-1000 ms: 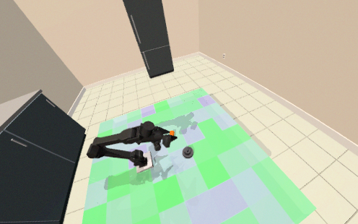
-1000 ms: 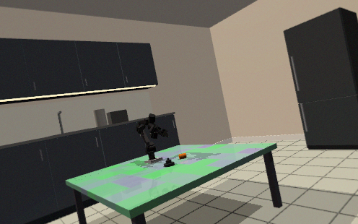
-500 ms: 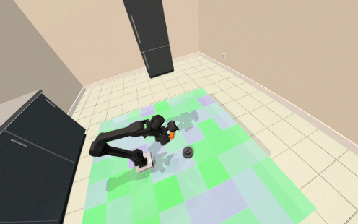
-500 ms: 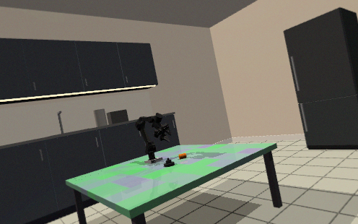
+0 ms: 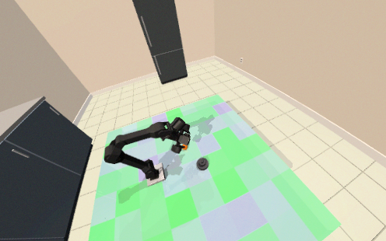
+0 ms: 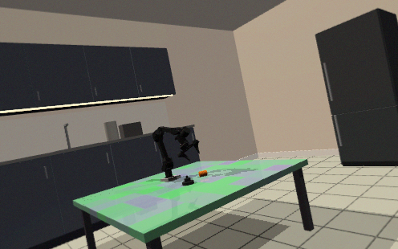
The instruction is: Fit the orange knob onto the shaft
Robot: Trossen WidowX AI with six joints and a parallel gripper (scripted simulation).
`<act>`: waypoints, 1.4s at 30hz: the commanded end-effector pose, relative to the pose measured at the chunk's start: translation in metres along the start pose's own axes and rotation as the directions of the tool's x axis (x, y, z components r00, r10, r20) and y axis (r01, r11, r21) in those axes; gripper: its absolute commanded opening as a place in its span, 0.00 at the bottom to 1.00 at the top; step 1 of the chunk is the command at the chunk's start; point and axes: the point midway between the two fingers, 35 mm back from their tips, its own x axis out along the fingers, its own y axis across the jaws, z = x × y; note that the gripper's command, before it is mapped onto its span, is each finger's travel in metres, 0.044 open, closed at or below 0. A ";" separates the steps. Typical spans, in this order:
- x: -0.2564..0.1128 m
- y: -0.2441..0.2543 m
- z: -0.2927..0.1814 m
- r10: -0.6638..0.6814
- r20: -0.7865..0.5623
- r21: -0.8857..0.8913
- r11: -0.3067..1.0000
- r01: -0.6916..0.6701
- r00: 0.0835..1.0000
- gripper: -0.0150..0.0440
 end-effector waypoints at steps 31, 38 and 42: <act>0.079 0.012 -0.080 -0.462 -0.163 -0.881 -0.329 -0.339 0.872 1.00; 0.079 0.012 -0.080 -0.462 -0.163 -0.881 -0.329 -0.339 0.872 1.00; 0.084 0.010 -0.081 -0.462 -0.163 -0.881 -0.329 -0.339 0.872 1.00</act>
